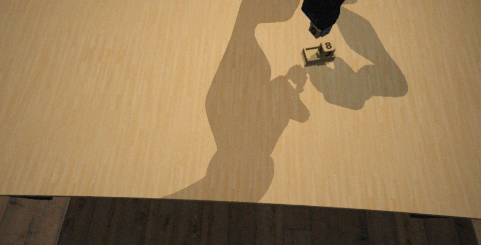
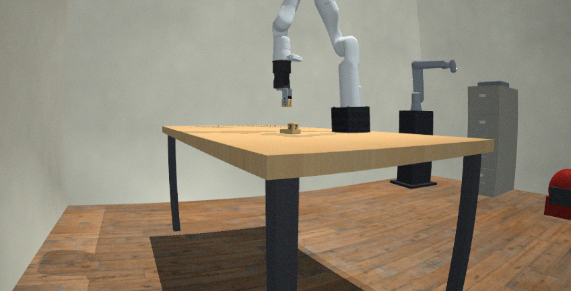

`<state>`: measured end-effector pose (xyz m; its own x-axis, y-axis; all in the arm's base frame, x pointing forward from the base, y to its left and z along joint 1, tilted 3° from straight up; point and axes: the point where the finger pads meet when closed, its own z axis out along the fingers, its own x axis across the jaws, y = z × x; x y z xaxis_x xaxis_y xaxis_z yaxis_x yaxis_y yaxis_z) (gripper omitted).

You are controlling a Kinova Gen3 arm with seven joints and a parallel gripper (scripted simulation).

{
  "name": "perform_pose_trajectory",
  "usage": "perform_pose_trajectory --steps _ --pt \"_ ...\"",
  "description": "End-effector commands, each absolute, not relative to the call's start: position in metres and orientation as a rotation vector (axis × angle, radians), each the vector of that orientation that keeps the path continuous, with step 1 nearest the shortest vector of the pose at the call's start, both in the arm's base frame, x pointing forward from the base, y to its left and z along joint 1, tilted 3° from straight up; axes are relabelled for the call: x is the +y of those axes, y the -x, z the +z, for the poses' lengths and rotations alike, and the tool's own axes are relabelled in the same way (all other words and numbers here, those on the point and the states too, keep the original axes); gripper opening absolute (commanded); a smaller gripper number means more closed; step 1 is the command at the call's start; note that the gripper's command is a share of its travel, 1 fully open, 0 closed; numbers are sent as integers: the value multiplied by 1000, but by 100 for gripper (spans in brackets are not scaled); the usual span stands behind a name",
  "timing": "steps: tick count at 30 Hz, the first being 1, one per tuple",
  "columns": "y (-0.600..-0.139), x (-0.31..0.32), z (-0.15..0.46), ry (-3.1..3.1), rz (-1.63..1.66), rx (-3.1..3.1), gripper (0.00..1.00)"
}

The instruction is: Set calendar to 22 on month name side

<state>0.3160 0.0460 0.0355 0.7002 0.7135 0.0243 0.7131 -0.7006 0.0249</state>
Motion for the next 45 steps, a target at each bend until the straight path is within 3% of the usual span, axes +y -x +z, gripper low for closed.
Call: perform_pose_trajectory --steps 1,24,45 --pt "-318 40 34 -2857 47 1306 60" --pt "-343 -16 30 -1955 43 2428 60" --pt "-355 -29 31 -1703 50 2594 60"
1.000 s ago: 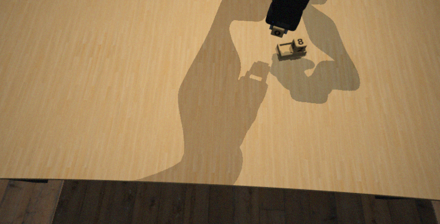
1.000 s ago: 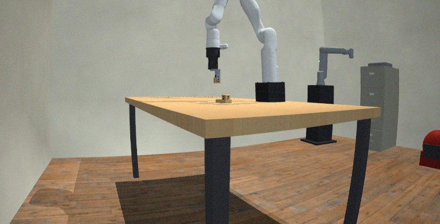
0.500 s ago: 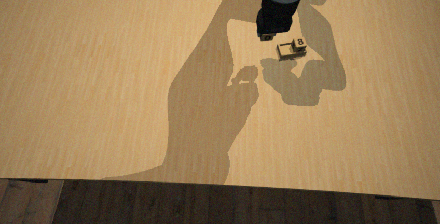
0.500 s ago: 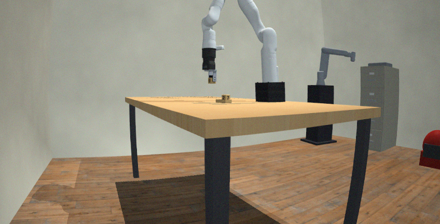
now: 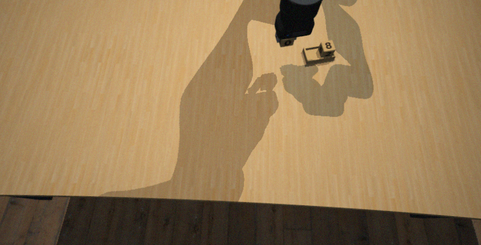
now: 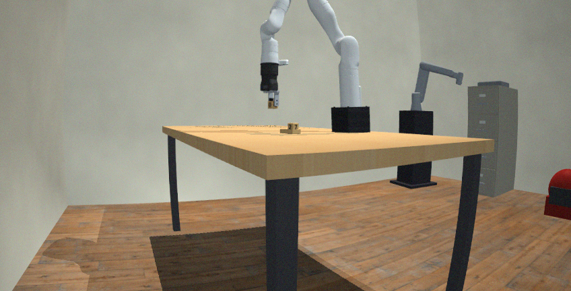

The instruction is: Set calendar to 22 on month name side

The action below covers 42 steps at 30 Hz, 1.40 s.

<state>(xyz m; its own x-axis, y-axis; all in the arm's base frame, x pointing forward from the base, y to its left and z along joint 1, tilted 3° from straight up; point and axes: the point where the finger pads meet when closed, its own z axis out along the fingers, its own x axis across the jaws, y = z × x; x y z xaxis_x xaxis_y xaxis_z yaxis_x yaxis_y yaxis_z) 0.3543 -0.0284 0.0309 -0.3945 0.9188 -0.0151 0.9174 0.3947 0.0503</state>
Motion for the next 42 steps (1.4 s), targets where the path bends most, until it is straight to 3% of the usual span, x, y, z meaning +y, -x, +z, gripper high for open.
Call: perform_pose_trajectory --steps 1,23,42 --pt "-355 -29 31 -1703 50 2594 60" --pt "-355 -30 10 -1702 50 2593 60" --pt "-361 -29 -60 -1698 59 2592 60"
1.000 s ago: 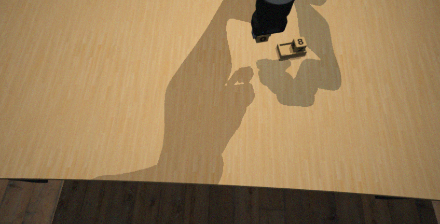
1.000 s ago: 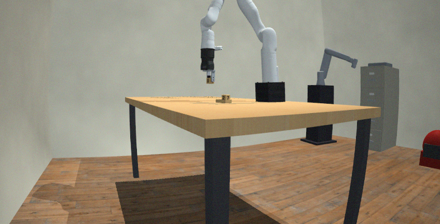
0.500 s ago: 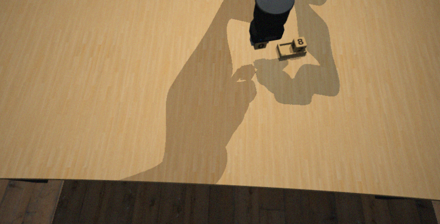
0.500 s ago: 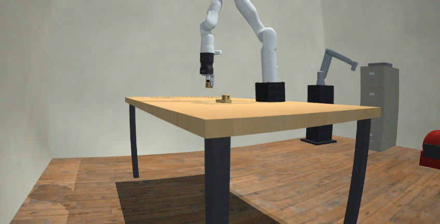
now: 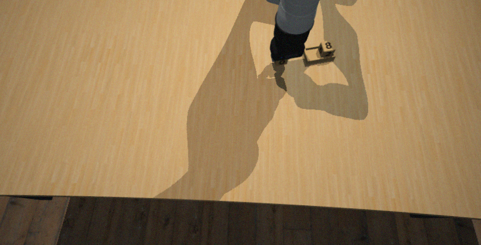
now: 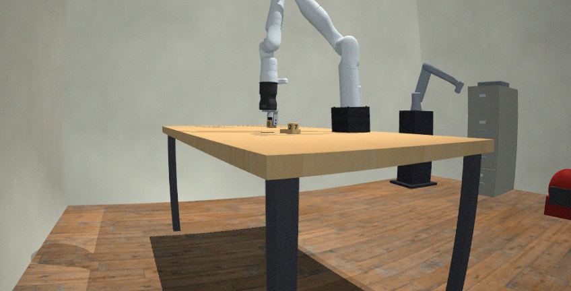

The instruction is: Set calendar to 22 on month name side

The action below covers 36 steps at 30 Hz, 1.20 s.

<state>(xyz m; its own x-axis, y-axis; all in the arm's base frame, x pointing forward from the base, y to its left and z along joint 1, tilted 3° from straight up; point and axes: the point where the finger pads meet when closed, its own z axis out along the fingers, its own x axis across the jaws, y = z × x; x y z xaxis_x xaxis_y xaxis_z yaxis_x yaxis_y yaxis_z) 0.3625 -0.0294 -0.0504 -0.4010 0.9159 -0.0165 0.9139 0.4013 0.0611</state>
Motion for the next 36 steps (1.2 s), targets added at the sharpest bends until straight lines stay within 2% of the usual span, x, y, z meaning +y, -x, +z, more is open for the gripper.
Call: perform_pose_trajectory --steps 1,36 --pt "-362 -30 -62 -1698 58 2591 60" --pt "-361 -30 -65 -1701 56 2594 60"
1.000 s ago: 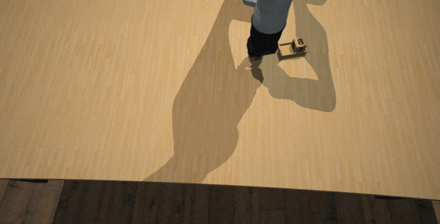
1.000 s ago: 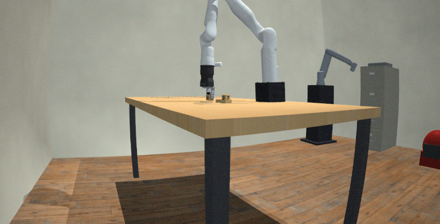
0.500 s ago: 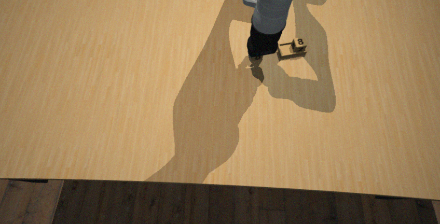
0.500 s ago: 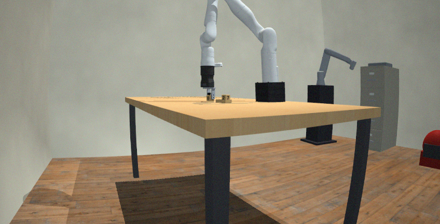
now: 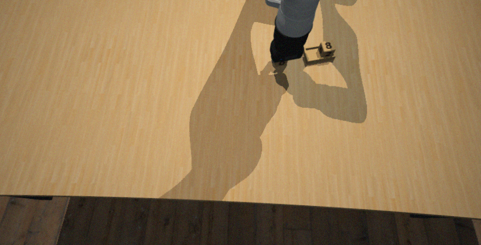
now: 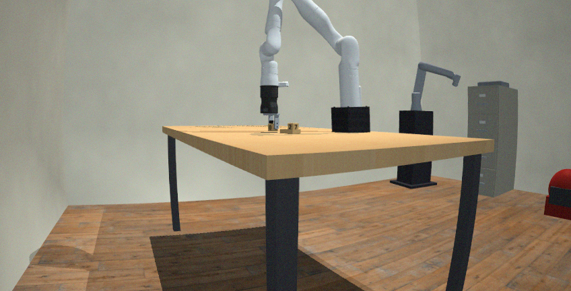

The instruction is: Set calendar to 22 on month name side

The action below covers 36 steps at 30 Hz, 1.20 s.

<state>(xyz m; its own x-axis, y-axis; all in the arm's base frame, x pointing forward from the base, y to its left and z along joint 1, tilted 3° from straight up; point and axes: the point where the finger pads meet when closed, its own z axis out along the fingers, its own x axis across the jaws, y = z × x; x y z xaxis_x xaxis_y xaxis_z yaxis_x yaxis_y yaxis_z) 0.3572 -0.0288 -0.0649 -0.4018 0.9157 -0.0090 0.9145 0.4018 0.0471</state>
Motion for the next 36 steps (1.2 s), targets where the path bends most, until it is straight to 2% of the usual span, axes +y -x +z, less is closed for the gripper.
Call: perform_pose_trajectory --steps 1,36 --pt "-361 -30 -65 -1701 56 2594 60" --pt "-360 -31 -65 -1718 50 2589 60"
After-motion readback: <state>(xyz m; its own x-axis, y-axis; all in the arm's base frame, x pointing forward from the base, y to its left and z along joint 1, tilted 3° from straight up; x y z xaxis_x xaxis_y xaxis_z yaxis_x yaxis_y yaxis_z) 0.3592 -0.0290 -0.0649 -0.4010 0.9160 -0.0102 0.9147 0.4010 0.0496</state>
